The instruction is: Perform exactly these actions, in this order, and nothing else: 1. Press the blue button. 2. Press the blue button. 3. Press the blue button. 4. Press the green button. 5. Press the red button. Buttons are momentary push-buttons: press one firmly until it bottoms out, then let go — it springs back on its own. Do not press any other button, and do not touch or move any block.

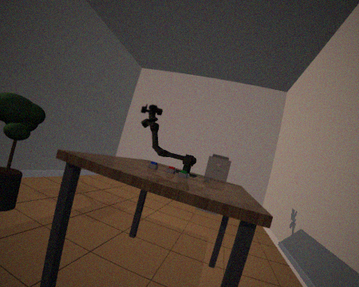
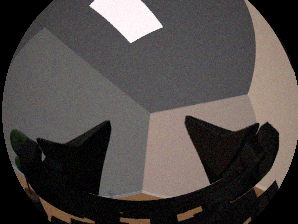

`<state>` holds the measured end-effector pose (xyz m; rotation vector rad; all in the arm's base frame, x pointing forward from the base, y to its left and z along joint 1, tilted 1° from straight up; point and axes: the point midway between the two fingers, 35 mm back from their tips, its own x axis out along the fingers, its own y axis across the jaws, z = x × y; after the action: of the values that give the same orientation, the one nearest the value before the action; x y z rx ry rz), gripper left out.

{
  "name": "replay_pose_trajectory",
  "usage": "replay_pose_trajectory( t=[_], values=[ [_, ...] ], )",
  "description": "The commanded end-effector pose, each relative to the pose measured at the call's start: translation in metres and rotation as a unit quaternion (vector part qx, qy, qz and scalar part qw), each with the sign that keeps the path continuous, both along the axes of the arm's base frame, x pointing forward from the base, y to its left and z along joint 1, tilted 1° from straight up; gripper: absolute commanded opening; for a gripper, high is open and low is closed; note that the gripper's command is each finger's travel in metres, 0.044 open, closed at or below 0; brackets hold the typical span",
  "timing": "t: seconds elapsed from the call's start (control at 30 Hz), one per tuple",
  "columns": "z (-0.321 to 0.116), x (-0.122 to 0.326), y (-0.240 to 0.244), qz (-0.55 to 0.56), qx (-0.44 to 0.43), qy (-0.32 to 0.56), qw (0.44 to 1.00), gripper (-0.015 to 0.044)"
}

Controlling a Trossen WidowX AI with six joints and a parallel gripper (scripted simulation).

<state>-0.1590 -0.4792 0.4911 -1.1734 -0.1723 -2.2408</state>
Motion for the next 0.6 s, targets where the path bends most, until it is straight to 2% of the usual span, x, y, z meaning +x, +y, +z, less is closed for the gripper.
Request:
replay_pose_trajectory(
  t=[0.0,0.1,0.3,0.57],
  values=[
    [0.003,-0.001,0.004,-0.007,-0.001,0.007,1.0,0.04],
    [0.049,-0.018,0.06,-0.099,-0.035,0.067,0.992,0.04],
    [0.09,-0.029,0.124,-0.192,-0.081,0.11,0.972,0.04],
    [0.151,-0.018,0.257,-0.381,-0.169,0.182,0.891,0.04]
  ],
)
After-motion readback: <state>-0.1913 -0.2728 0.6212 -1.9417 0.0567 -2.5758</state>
